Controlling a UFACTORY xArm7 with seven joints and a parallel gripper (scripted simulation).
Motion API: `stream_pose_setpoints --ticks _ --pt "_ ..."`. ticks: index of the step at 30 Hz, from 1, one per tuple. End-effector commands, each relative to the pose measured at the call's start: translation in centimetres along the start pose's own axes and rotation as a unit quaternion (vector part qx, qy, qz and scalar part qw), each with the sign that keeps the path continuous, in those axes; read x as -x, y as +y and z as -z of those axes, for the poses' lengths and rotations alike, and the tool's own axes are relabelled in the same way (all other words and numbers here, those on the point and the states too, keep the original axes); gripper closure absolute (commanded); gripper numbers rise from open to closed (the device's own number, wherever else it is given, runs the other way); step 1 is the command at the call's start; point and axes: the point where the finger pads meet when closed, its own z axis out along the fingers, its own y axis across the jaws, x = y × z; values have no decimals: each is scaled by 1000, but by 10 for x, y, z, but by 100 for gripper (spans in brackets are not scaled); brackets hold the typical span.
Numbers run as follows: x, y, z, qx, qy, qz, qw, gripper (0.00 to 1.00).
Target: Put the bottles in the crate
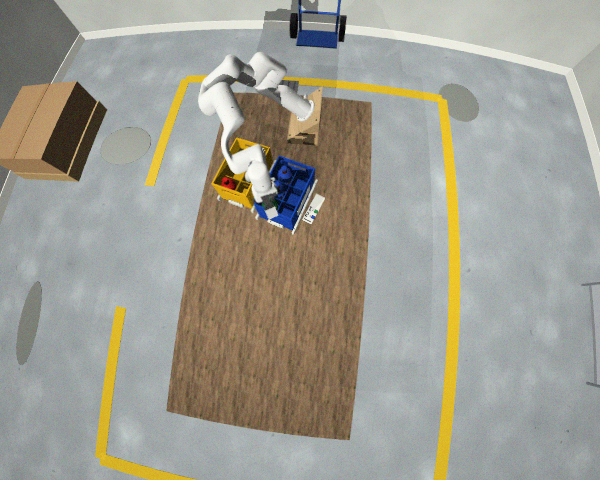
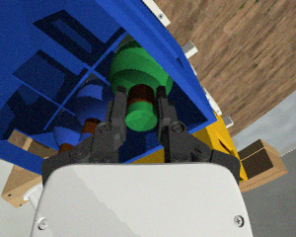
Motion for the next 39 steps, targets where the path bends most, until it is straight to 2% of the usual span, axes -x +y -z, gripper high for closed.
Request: stream_pose_setpoints --ticks 1,39 --pt "-2 0 1 0 3 0 1000 100" --pt "-2 0 -10 0 3 0 1000 100"
